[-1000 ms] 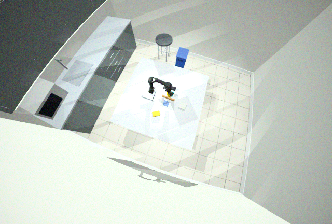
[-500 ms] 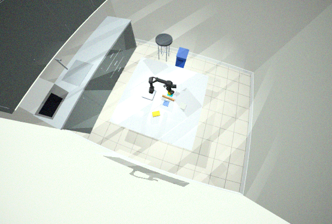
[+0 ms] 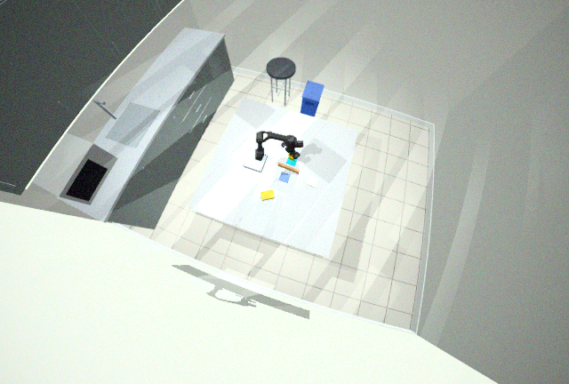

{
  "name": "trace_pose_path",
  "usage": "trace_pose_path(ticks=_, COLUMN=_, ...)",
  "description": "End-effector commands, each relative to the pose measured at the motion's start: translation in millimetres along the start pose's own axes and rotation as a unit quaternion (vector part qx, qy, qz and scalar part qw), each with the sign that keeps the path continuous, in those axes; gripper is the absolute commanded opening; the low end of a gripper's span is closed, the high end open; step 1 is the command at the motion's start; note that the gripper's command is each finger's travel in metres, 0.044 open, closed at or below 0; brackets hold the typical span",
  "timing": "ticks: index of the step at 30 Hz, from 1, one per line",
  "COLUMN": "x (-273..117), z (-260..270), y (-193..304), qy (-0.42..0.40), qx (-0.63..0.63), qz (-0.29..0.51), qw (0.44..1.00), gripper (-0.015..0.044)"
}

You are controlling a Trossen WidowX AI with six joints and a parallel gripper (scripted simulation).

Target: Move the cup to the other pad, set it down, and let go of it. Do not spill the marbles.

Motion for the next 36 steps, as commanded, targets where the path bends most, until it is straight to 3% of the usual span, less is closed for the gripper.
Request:
trace_pose_path(ticks=1, x=2, z=0, y=-3, qy=0.001, qx=0.003, qz=0.003, qw=1.000, gripper=0.0000)
trace_pose_path(ticks=36, x=53, z=0, y=-6, qy=0.001, qx=0.003, qz=0.003, qw=1.000, gripper=0.0000)
Point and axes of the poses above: the point midway between the two fingers, 35 mm back from their tips, its own x axis out along the fingers, its own z axis across the jaws, y = z × x, the point moved 4 cm from there along -x, back along the fingers
